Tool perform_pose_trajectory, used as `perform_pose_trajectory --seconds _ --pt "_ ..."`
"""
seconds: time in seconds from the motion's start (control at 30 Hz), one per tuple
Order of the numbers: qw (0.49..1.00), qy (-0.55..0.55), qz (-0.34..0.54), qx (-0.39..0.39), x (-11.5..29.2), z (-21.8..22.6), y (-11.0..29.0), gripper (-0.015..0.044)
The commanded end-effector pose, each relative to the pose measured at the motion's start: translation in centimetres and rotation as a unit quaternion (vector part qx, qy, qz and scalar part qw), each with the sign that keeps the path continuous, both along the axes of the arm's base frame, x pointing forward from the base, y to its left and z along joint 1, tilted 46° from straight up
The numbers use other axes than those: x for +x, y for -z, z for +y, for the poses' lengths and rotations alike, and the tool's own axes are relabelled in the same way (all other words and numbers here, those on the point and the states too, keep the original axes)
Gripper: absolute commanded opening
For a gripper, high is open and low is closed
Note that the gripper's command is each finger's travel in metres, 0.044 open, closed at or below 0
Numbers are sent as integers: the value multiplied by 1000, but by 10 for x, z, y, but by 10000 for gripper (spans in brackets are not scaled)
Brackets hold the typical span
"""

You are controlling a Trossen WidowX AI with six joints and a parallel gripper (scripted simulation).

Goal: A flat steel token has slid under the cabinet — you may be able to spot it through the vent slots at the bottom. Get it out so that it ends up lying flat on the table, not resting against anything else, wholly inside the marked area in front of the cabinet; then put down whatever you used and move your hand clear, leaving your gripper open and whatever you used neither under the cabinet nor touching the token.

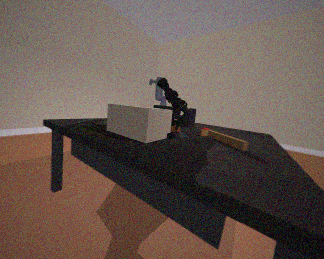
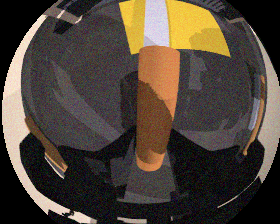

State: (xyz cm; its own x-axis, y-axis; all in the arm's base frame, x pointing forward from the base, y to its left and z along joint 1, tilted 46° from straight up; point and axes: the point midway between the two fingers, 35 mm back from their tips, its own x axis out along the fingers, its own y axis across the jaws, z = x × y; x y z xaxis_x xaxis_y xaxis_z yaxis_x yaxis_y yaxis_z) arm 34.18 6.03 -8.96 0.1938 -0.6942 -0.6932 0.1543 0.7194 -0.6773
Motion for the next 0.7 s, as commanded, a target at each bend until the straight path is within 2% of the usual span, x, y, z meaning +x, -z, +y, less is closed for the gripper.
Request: perform_pose_trajectory --seconds 0.0,0.67 --pt "1000 2 2 0 -8 -1 2 0" --pt "1000 2 2 0 -34 0 10 0"
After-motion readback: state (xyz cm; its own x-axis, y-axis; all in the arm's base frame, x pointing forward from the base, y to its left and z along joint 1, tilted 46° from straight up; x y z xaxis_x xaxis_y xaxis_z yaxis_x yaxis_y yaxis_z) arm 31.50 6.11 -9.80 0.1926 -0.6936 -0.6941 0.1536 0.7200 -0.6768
